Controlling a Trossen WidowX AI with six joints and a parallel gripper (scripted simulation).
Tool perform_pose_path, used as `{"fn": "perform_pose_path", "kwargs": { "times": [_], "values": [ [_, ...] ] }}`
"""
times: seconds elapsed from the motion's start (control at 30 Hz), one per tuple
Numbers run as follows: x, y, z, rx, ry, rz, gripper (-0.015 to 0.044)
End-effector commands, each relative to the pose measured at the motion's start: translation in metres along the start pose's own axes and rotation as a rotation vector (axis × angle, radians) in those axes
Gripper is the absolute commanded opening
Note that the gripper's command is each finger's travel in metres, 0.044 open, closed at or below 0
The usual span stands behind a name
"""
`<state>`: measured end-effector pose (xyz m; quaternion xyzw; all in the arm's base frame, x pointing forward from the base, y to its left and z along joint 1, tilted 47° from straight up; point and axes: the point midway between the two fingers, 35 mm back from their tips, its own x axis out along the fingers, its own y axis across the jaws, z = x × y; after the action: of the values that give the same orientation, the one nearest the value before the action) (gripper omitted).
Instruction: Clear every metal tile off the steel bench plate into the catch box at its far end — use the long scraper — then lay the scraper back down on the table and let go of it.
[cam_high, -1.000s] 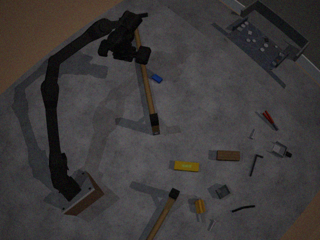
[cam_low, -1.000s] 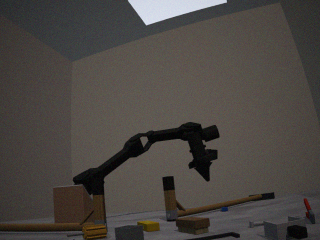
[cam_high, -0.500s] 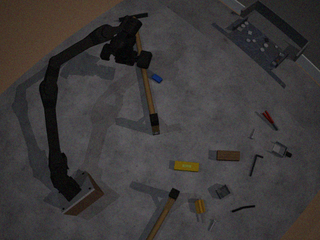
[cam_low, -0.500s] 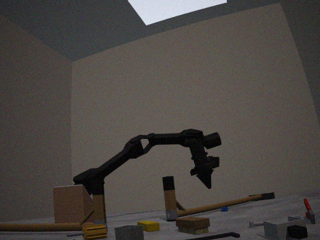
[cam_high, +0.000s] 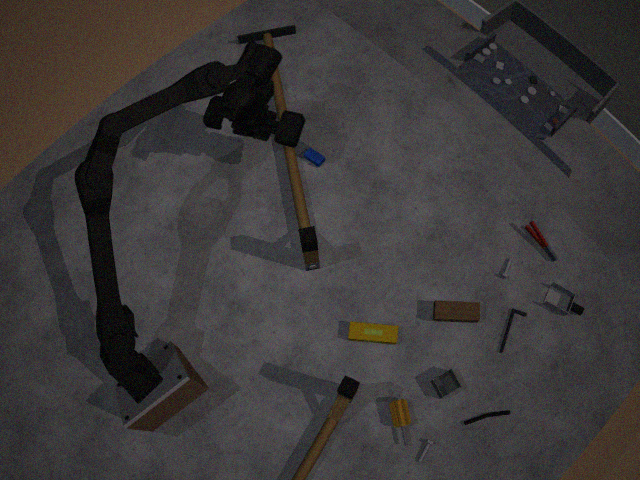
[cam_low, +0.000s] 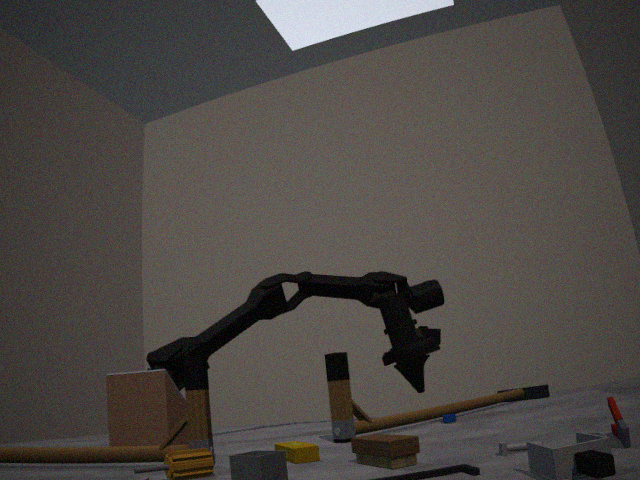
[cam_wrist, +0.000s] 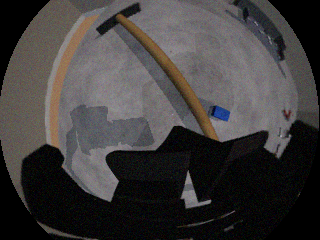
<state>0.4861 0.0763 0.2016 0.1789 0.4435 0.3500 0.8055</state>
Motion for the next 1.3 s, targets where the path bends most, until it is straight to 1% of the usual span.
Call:
{"fn": "perform_pose_path", "kwargs": {
  "times": [0.0,0.67,1.27],
  "values": [
    [0.008,0.0,-0.003,0.009,-0.001,-0.004,0.0],
    [0.046,0.005,-0.016,0.029,-0.008,-0.002,0.0],
    [0.048,-0.007,-0.006,0.029,-0.008,-0.002,0.0]
  ]
}}
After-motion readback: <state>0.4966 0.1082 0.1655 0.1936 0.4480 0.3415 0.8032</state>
